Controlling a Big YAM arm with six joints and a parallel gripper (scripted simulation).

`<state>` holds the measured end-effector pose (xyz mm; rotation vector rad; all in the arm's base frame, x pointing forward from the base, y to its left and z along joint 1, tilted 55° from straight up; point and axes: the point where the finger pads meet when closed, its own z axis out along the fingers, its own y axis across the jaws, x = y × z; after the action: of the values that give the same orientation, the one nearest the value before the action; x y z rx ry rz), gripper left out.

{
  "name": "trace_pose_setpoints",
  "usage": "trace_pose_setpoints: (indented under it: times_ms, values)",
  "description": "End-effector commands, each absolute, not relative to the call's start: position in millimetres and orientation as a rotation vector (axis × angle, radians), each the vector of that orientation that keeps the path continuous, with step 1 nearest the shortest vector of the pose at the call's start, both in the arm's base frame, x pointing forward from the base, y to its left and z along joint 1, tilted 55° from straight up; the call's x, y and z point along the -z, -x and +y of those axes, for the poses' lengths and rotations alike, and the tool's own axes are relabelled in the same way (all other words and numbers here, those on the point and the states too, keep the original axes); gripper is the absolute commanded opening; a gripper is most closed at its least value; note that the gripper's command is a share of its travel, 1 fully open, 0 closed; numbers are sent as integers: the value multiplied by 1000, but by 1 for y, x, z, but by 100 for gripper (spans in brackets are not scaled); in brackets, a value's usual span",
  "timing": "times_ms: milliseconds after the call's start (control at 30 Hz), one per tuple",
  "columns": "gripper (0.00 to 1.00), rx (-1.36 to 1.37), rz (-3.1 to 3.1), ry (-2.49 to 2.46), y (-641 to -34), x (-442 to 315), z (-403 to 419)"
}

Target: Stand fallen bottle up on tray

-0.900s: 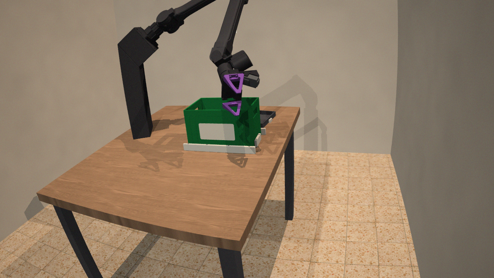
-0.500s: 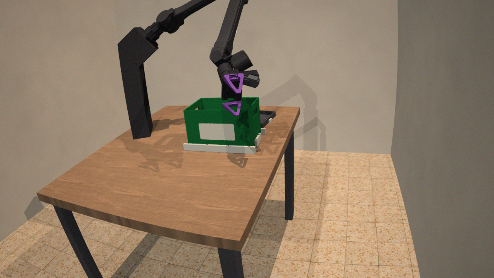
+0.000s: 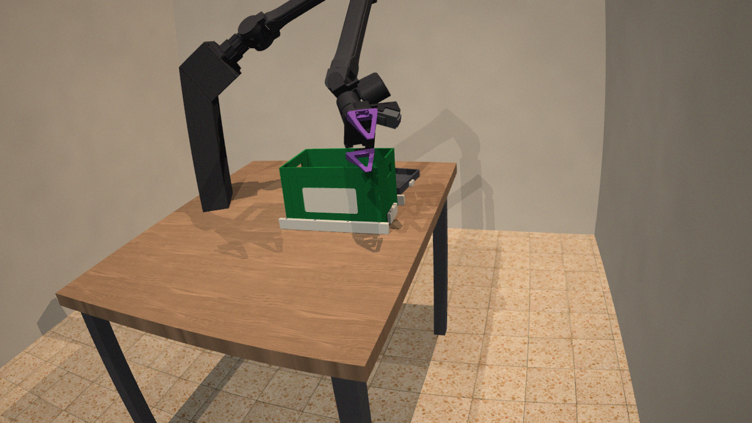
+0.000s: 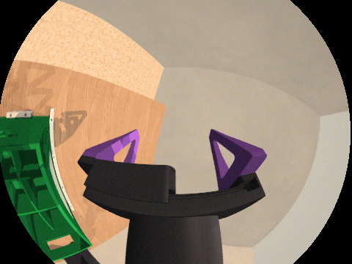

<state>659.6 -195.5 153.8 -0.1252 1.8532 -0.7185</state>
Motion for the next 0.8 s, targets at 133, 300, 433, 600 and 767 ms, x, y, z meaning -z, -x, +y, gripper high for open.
trace_pose_setpoints:
  times_ms: [133, 300, 433, 600, 767]
  values:
    - [100, 499, 1695, 59, -655, -274, -139]
    - [100, 352, 1637, 40, -635, -344, -102]
    - [100, 248, 1597, 22, -609, -402, -69]
    - [100, 74, 1539, 5, -558, -475, -25]
    - [100, -23, 1538, 36, -522, -507, 11]
